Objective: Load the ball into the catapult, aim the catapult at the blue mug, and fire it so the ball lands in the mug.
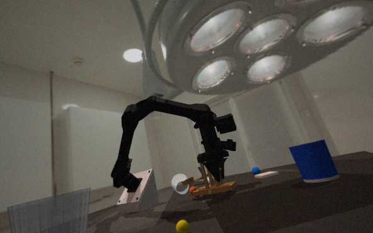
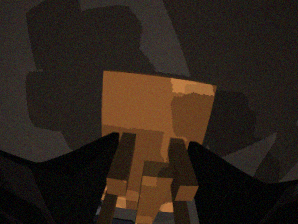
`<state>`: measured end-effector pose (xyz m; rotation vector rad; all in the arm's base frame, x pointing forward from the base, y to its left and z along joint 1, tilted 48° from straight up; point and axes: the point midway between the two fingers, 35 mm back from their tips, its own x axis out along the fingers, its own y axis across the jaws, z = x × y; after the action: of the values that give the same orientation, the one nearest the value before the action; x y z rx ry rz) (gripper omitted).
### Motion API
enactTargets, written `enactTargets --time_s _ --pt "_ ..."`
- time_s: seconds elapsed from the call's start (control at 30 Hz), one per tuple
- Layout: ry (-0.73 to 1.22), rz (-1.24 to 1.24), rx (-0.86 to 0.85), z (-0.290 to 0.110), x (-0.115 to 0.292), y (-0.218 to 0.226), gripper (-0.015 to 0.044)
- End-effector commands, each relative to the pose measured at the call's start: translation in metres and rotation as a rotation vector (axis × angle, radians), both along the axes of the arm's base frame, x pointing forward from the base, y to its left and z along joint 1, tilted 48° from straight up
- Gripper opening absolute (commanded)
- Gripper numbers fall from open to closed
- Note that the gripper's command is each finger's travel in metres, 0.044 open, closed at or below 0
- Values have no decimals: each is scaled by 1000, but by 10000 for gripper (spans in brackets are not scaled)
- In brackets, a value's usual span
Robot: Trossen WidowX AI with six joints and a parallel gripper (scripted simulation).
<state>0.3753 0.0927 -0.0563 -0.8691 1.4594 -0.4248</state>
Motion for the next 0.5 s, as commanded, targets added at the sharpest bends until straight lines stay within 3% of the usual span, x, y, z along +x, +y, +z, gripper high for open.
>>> enactTargets --time_s 0.0,0.37,0.47 --pt "2 10 -2 -4 0 -3 0" --pt "0 0 -1 -6 1 -7 0" --pt "0 0 -1 -6 1 -7 79"
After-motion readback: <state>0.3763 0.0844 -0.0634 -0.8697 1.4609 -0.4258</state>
